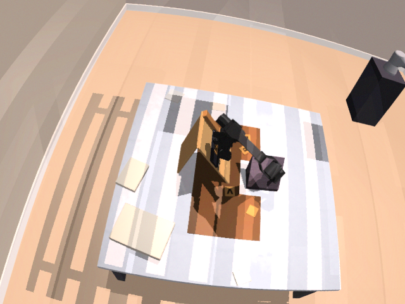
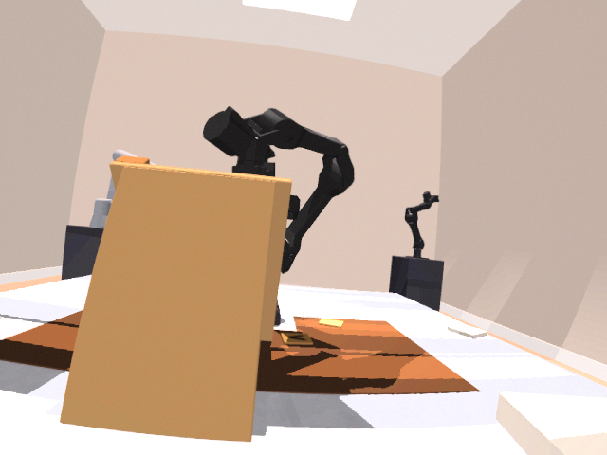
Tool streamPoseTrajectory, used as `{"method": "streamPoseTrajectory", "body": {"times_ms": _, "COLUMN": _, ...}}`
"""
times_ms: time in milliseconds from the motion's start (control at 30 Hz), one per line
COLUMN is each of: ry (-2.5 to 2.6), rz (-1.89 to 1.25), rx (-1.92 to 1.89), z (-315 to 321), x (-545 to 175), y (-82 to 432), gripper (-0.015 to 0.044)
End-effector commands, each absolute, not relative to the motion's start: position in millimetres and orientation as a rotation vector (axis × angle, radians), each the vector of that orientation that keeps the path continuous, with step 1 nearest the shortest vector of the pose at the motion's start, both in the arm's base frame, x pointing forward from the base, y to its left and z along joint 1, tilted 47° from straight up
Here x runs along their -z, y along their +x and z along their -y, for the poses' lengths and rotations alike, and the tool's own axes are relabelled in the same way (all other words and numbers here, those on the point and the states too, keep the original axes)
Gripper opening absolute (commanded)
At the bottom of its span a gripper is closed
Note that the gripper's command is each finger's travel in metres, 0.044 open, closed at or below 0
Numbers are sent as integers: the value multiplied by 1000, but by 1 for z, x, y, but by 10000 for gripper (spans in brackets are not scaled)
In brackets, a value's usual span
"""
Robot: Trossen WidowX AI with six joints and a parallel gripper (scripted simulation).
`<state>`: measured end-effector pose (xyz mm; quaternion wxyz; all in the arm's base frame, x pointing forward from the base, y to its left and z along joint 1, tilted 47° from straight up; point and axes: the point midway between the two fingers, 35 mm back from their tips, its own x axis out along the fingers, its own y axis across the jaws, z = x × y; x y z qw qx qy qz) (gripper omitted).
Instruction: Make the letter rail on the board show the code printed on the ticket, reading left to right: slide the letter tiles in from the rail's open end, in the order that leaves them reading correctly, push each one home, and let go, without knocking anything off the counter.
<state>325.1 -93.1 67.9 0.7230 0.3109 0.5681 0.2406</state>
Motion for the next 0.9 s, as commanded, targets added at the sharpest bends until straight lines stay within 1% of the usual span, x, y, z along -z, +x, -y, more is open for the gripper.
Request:
{"method": "streamPoseTrajectory", "body": {"times_ms": 0, "ry": 678, "rz": -1253, "rx": -533, "z": 95, "x": -71, "y": 321, "gripper": 0}}
{"method": "streamPoseTrajectory", "body": {"times_ms": 233, "ry": 678, "rz": -1254, "rx": -533, "z": 97, "x": -73, "y": 317, "gripper": 0}}
{"method": "streamPoseTrajectory", "body": {"times_ms": 333, "ry": 697, "rz": -1223, "rx": -525, "z": 103, "x": -73, "y": 315, "gripper": 79}}
{"method": "streamPoseTrajectory", "body": {"times_ms": 433, "ry": 722, "rz": -1129, "rx": -504, "z": 121, "x": -77, "y": 301, "gripper": 157}}
{"method": "streamPoseTrajectory", "body": {"times_ms": 767, "ry": 776, "rz": -672, "rx": -290, "z": 195, "x": -99, "y": 227, "gripper": 420}}
{"method": "streamPoseTrajectory", "body": {"times_ms": 800, "ry": 775, "rz": -637, "rx": -267, "z": 200, "x": -101, "y": 220, "gripper": 440}}
{"method": "streamPoseTrajectory", "body": {"times_ms": 867, "ry": 773, "rz": -609, "rx": -249, "z": 203, "x": -103, "y": 215, "gripper": 440}}
